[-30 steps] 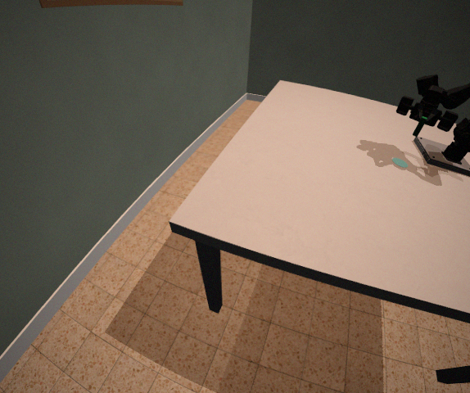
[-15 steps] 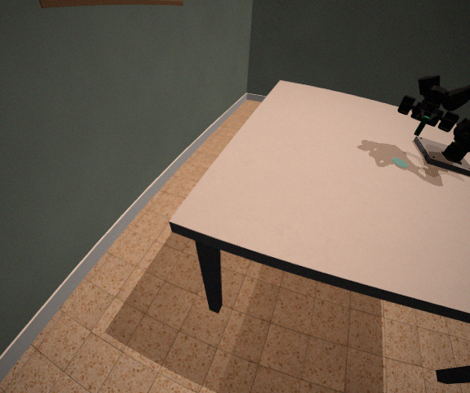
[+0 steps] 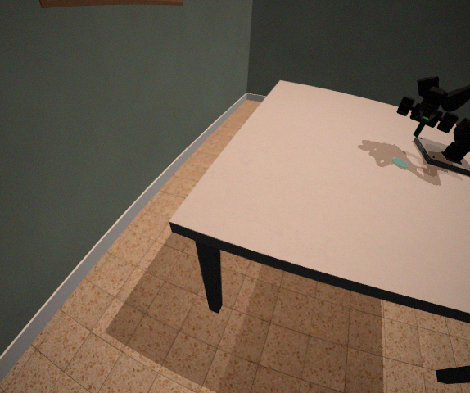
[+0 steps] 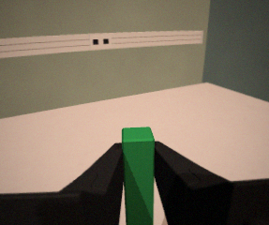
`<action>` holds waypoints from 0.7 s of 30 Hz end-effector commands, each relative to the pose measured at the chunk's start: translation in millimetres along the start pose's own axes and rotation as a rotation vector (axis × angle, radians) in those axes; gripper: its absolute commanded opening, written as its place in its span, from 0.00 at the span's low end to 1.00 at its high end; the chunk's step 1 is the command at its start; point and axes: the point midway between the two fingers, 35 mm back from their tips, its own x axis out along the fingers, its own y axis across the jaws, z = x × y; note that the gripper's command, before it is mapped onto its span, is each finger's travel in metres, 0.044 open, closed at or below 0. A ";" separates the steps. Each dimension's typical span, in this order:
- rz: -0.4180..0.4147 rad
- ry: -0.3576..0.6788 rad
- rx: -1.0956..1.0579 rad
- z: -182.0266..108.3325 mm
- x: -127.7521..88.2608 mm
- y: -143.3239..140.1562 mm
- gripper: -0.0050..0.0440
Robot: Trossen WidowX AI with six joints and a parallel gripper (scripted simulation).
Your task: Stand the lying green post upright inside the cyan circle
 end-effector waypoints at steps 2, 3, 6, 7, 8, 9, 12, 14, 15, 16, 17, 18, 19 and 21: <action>0.001 -0.004 0.003 -10.6 0.9 -2.9 0.15; 0.001 -0.004 0.003 -12.9 1.2 -3.4 0.15; 0.001 -0.004 0.003 -19.6 2.0 -4.9 0.15; 0.001 -0.004 0.003 -21.8 2.3 -5.3 0.15; 0.001 -0.004 0.003 -24.1 2.6 -5.7 0.15; 0.001 -0.004 0.003 -24.1 2.6 -5.7 0.15; 0.001 -0.003 0.003 -28.5 3.1 -6.2 0.15; 0.002 -0.002 0.010 -33.3 3.6 -6.2 0.15; 0.002 -0.002 0.010 -34.6 3.8 -6.3 0.15; 0.000 -0.001 0.011 -36.1 3.9 -6.5 0.15; 0.000 -0.001 0.011 -37.4 4.0 -6.6 0.15; 0.000 -0.001 0.011 -38.6 4.1 -6.7 0.15; 0.000 -0.001 0.010 -39.9 4.2 -6.7 0.15; 0.000 -0.001 0.010 -42.5 4.5 -6.7 0.15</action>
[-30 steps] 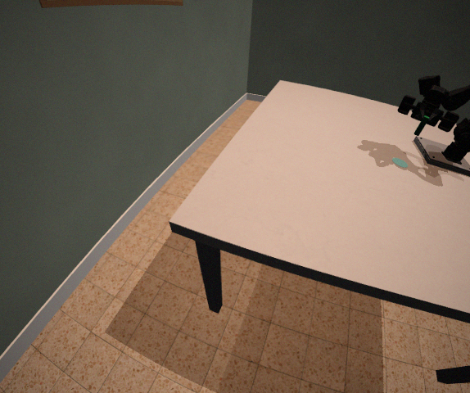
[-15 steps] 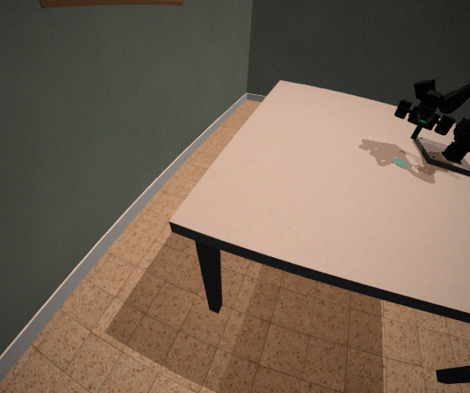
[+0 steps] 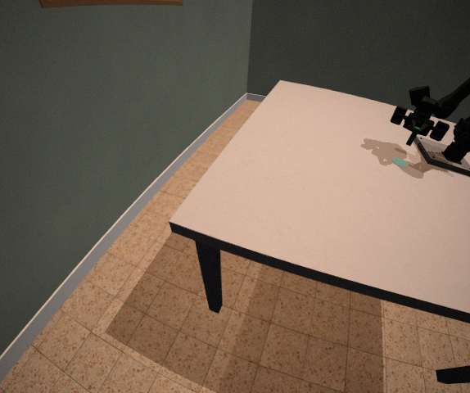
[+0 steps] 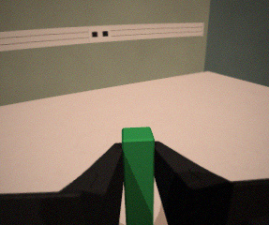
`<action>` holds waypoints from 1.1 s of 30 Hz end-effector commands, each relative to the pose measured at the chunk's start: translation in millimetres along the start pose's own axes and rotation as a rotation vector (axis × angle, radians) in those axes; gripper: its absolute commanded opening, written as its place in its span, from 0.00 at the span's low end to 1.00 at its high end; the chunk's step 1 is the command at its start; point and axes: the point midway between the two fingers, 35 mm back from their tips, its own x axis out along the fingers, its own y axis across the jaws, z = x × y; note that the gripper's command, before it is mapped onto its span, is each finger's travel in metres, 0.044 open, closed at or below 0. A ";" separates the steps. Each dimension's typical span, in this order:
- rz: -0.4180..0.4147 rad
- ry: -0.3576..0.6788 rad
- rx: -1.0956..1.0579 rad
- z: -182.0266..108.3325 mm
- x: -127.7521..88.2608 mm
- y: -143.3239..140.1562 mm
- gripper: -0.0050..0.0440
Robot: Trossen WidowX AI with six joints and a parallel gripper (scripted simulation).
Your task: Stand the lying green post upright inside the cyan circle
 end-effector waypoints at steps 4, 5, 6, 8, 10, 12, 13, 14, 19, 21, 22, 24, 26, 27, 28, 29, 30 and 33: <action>-0.005 -0.010 -0.004 -9.8 1.0 -0.4 0.15; -0.005 -0.010 -0.004 -9.8 1.0 -0.4 0.15; -0.005 -0.010 -0.004 -9.8 1.0 -0.4 0.15; -0.006 -0.011 -0.011 -12.6 1.3 -0.5 0.15; -0.005 -0.010 -0.004 -16.5 1.6 0.1 0.15; -0.005 -0.010 -0.003 -19.1 1.8 0.5 0.15; -0.005 -0.010 -0.003 -20.2 1.9 0.6 0.15; -0.005 -0.010 -0.003 -21.3 2.0 0.8 0.15; -0.004 -0.010 -0.003 -27.1 2.5 1.8 0.15; -0.004 -0.010 -0.003 -29.4 2.6 2.3 0.15; -0.004 -0.010 -0.003 -29.4 2.6 2.3 0.15; -0.005 -0.011 -0.011 -29.9 2.7 2.2 0.15; -0.004 -0.010 -0.004 -34.0 3.0 3.5 0.15; -0.004 -0.010 -0.003 -35.3 3.1 3.9 0.15; -0.004 -0.010 -0.002 -36.4 3.1 4.3 0.15; -0.004 -0.010 -0.002 -37.5 3.2 4.6 0.15; -0.004 -0.010 -0.002 -38.4 3.2 4.9 0.15; -0.004 -0.010 -0.002 -41.3 3.4 6.0 0.15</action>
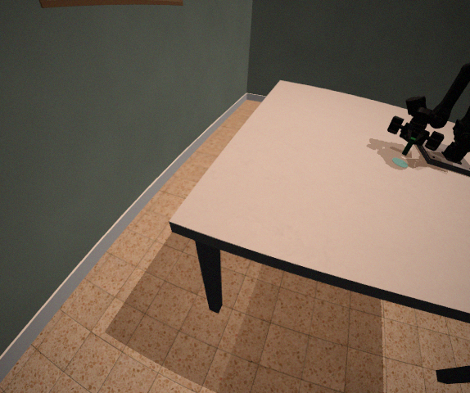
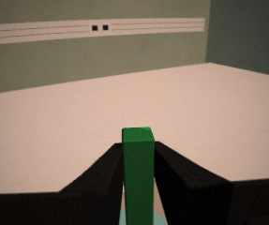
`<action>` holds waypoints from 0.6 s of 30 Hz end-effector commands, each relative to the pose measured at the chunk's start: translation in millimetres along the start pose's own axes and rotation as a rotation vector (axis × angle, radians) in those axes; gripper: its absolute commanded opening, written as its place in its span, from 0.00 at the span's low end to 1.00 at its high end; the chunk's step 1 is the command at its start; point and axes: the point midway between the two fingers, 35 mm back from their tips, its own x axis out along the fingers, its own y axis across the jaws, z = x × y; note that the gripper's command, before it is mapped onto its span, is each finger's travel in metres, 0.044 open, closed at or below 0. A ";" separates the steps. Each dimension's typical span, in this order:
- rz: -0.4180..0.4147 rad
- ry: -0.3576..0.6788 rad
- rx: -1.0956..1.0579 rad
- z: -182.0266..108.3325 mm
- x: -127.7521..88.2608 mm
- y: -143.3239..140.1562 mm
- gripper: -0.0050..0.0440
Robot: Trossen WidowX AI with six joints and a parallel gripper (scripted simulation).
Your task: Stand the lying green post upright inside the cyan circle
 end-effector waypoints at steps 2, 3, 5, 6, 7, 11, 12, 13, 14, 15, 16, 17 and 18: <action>-0.003 -0.009 0.000 -5.3 0.6 2.4 0.15; -0.003 -0.009 0.000 -6.3 0.7 2.8 0.15; -0.003 -0.009 0.001 -8.2 0.8 3.6 0.15; -0.003 -0.009 0.001 -8.2 0.8 3.6 0.15; -0.003 -0.009 0.001 -8.2 0.8 3.6 0.15; -0.004 -0.010 -0.008 -10.8 0.9 4.7 0.15; -0.004 -0.010 -0.008 -10.9 0.9 4.7 0.15; -0.004 -0.009 -0.009 -11.1 1.2 4.3 0.15; -0.004 -0.008 -0.008 -11.9 1.9 4.1 0.15; -0.005 -0.007 -0.012 -12.7 2.7 2.5 0.15; -0.005 -0.007 -0.012 -14.1 3.5 2.3 0.15; -0.004 -0.005 -0.008 -15.8 4.4 2.3 0.15; -0.003 -0.004 0.001 -17.6 5.1 2.5 0.15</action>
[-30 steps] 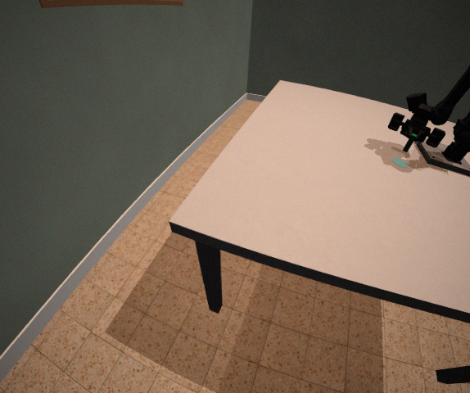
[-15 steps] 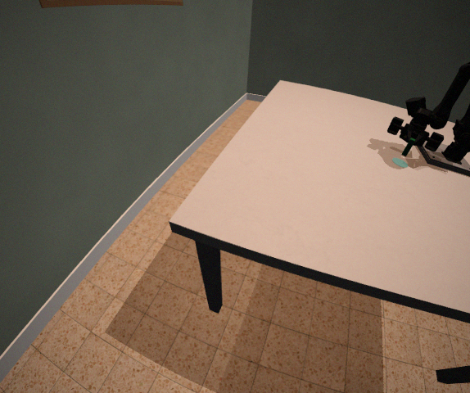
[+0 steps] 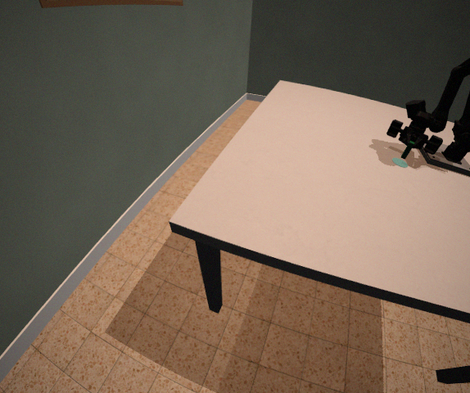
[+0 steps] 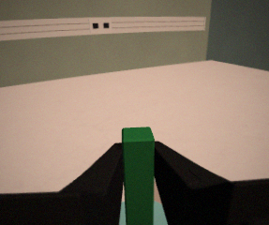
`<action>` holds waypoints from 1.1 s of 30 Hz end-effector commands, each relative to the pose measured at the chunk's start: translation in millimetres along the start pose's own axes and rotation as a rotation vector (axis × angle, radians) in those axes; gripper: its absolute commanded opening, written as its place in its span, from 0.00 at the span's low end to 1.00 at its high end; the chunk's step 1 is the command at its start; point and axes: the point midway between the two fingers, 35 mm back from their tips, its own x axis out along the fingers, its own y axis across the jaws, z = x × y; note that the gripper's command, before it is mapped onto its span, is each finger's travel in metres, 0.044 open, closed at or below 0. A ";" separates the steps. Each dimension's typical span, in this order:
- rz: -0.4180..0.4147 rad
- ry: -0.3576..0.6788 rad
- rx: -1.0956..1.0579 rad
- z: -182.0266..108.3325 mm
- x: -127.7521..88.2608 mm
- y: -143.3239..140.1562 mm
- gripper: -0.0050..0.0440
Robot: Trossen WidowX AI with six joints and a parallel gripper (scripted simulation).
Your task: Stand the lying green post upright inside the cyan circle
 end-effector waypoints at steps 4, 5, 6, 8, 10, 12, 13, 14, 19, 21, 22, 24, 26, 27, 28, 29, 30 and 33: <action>-0.003 -0.001 0.007 -7.0 4.7 -1.1 0.15; -0.003 -0.001 0.007 -7.0 4.7 -1.1 0.15; -0.003 -0.001 0.007 -7.0 4.7 -1.1 0.15; -0.003 -0.001 0.001 -8.6 6.0 -1.4 0.15; -0.002 0.001 0.008 -11.2 7.2 -1.2 0.15; -0.002 0.001 0.009 -12.9 8.1 -1.1 0.15; -0.002 0.001 0.009 -13.7 8.6 -1.0 0.15; -0.002 0.002 0.009 -14.5 9.1 -1.0 0.15; -0.002 0.001 0.002 -16.8 10.8 -1.0 0.15; -0.002 -0.002 -0.010 -15.0 10.2 -1.6 0.15; -0.002 -0.002 -0.010 -15.0 10.2 -1.6 0.15; -0.002 -0.002 -0.010 -15.0 10.2 -1.6 0.15; -0.002 -0.002 -0.010 -15.0 10.2 -1.6 0.15; -0.002 -0.002 -0.010 -15.0 10.2 -1.6 0.15; -0.002 -0.002 -0.010 -15.0 10.2 -1.6 0.15; -0.002 -0.002 -0.010 -15.0 10.2 -1.6 0.15; -0.002 -0.002 -0.010 -15.0 10.2 -1.6 0.15; -0.002 -0.002 -0.010 -15.0 10.2 -1.6 0.20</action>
